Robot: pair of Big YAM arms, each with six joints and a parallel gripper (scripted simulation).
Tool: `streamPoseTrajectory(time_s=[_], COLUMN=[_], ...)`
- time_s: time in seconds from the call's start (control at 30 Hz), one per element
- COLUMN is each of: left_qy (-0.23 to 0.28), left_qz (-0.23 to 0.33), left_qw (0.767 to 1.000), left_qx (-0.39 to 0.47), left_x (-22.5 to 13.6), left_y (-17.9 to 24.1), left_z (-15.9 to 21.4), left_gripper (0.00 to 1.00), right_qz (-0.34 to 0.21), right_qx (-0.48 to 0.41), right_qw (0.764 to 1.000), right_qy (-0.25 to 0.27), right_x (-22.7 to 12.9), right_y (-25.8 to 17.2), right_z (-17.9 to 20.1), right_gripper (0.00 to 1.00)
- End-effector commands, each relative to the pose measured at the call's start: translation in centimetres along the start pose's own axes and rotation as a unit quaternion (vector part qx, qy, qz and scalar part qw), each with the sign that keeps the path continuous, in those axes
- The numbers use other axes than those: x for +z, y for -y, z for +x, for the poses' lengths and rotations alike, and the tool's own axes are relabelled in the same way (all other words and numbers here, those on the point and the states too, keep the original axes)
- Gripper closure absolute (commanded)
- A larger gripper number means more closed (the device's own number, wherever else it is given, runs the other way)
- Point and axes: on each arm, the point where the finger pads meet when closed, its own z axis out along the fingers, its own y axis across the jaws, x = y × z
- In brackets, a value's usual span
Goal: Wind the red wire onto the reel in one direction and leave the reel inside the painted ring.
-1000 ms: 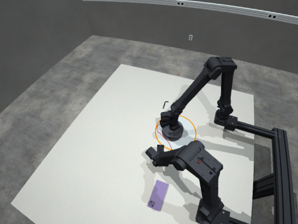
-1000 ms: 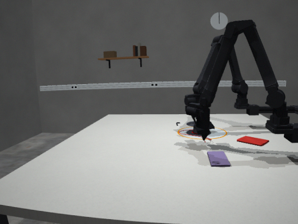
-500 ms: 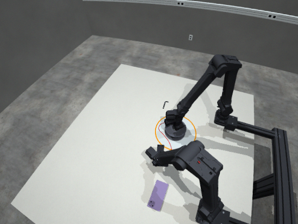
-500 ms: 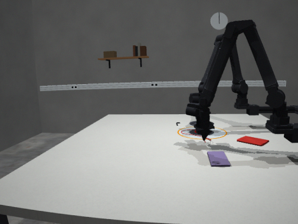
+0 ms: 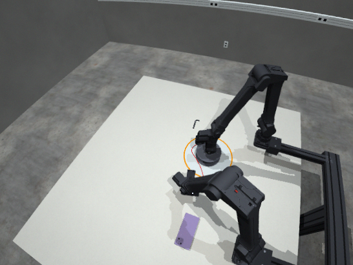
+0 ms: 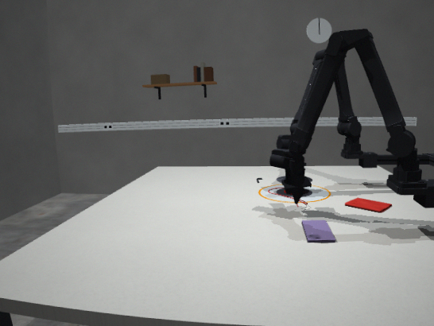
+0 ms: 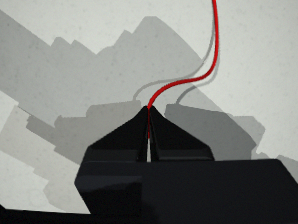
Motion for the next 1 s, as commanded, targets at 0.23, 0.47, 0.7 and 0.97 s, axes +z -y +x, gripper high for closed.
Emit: streamPoseTrajectory(time_s=[0.23, 0.47, 0.7, 0.97], left_qy=[0.0, -0.006, -0.012, -0.013], left_qz=[-0.009, -0.012, -0.014, -0.012], left_qw=[1.0, 1.0, 1.0, 0.999], left_qx=[0.016, 0.015, 0.015, 0.027], left_x=[-0.26, -0.15, -0.12, -0.13], left_y=[-0.56, -0.31, -0.17, -0.02], left_z=[-0.97, -0.8, -0.67, -0.43], left_gripper=[1.0, 1.0, 1.0, 1.0], right_qz=[0.011, 0.009, 0.012, 0.023], right_qx=[0.321, 0.476, 0.61, 0.757], right_qw=[0.947, 0.879, 0.792, 0.653], right_qy=[0.005, 0.028, 0.03, 0.001], right_x=[1.82, 1.82, 1.82, 1.82], right_y=[0.85, 0.85, 0.85, 0.85], right_z=[2.65, 2.65, 2.65, 2.65], right_gripper=[0.48, 0.48, 0.48, 0.76])
